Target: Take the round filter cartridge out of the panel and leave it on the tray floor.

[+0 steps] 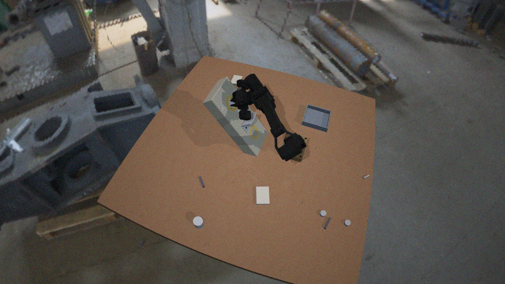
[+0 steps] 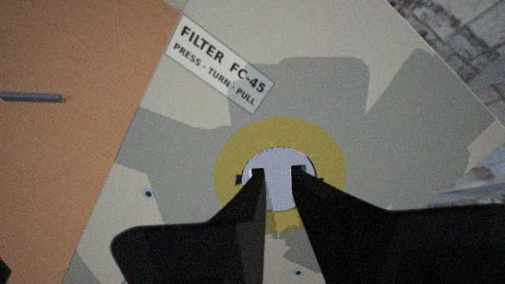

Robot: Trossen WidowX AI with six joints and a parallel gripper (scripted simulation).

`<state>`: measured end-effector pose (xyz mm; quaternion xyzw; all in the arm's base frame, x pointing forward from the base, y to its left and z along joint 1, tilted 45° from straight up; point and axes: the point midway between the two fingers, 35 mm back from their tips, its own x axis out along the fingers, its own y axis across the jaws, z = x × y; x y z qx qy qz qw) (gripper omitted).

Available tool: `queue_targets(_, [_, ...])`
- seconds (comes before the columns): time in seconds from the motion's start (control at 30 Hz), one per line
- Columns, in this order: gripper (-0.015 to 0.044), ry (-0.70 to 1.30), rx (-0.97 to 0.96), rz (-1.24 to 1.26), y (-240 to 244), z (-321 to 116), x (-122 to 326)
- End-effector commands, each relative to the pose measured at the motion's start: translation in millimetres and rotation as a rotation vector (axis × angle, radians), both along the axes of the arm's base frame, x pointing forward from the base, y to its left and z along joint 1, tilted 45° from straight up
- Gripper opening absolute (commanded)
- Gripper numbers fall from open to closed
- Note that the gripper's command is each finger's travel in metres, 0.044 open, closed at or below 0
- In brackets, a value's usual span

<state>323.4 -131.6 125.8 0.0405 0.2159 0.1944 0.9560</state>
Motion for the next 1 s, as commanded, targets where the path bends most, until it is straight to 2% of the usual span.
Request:
queue_targets(0.0, [0.0,0.073,0.132,-0.067,2,-2,4])
queue_targets(0.13, [0.0,0.123,0.239,-0.119,2,-2,4])
queue_targets(0.3, [0.0,0.106,0.197,-0.099,0,-1,3])
queue_targets(0.97, [0.0,0.078,0.136,-0.069,-28,29,-60])
